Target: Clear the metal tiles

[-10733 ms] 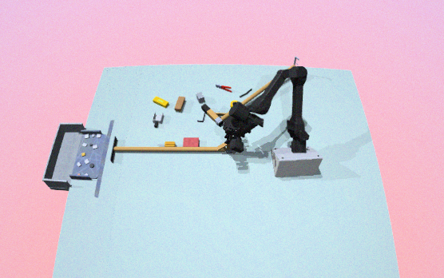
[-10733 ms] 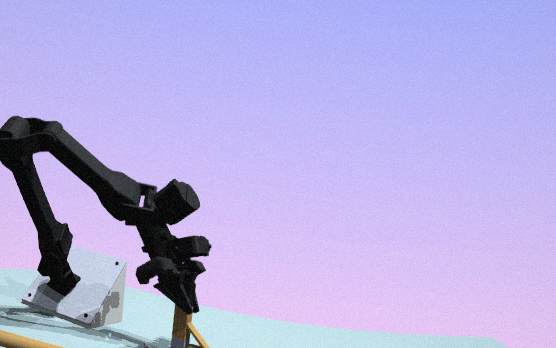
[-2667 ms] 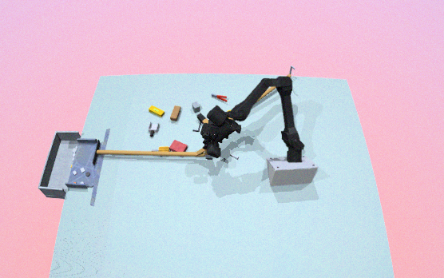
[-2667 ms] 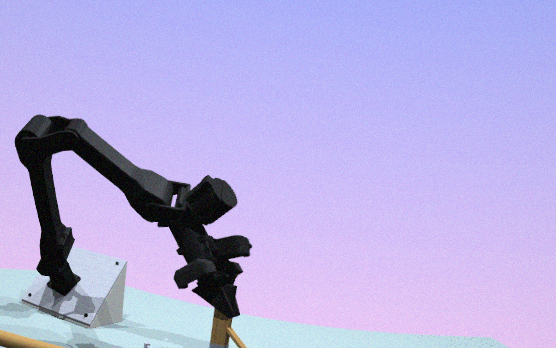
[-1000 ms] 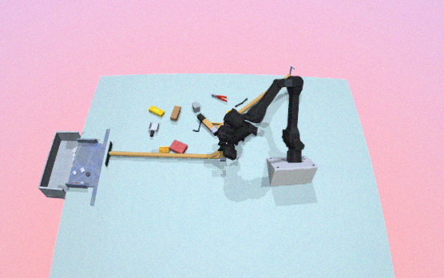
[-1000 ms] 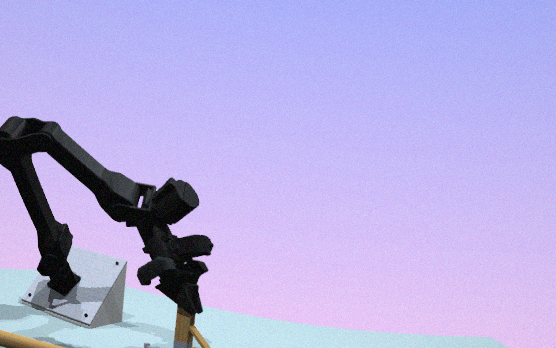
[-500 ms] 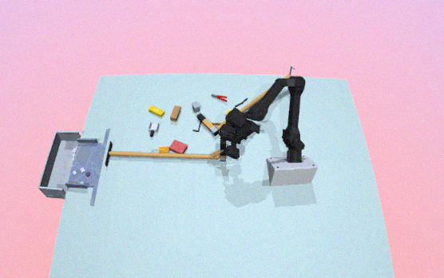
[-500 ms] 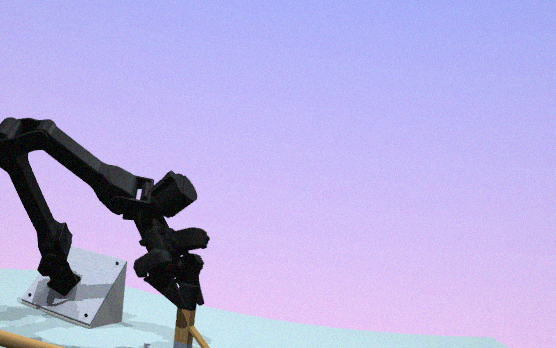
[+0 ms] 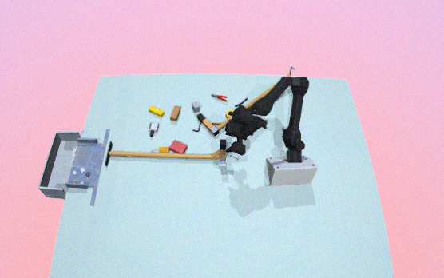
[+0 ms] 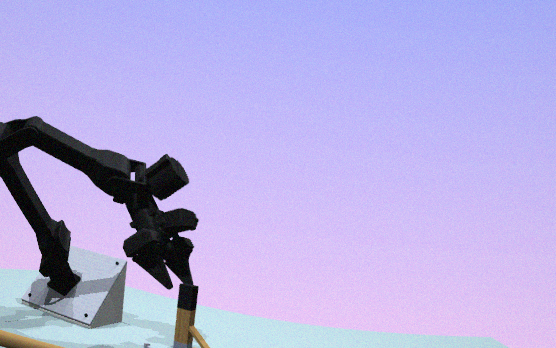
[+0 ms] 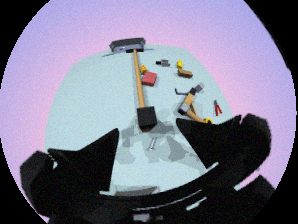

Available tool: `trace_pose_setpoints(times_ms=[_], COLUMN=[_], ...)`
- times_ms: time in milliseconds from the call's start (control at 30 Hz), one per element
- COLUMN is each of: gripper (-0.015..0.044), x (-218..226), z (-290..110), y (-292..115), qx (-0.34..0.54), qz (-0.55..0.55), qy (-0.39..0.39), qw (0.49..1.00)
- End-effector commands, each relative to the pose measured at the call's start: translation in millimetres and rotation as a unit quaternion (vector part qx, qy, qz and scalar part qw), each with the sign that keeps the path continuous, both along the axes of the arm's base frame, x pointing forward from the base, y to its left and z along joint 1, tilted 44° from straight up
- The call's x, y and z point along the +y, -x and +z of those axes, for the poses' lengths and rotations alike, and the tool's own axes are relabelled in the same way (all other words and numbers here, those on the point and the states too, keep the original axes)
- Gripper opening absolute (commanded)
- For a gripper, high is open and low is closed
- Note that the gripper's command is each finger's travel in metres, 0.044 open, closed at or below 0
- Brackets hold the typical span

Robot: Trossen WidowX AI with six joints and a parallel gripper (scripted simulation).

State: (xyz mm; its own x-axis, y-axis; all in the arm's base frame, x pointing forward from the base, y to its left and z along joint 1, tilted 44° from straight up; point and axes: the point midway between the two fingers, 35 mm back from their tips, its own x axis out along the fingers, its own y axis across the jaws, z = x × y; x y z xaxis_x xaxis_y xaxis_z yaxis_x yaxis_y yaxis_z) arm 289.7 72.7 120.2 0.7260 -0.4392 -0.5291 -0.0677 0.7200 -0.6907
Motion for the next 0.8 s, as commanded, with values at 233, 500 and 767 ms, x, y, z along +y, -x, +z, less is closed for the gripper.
trace_pose_setpoints(times_ms=[233, 500, 767], gripper=[0.0440, 0.0440, 0.0440], x=[24, 54, 83], z=[23, 48, 73], y=[2, 6, 14], qx=[-0.033, -0.070, -0.106], qz=[0.033, 0.080, 0.122], qy=[0.003, 0.007, 0.007], qw=[0.999, 0.994, 0.987])
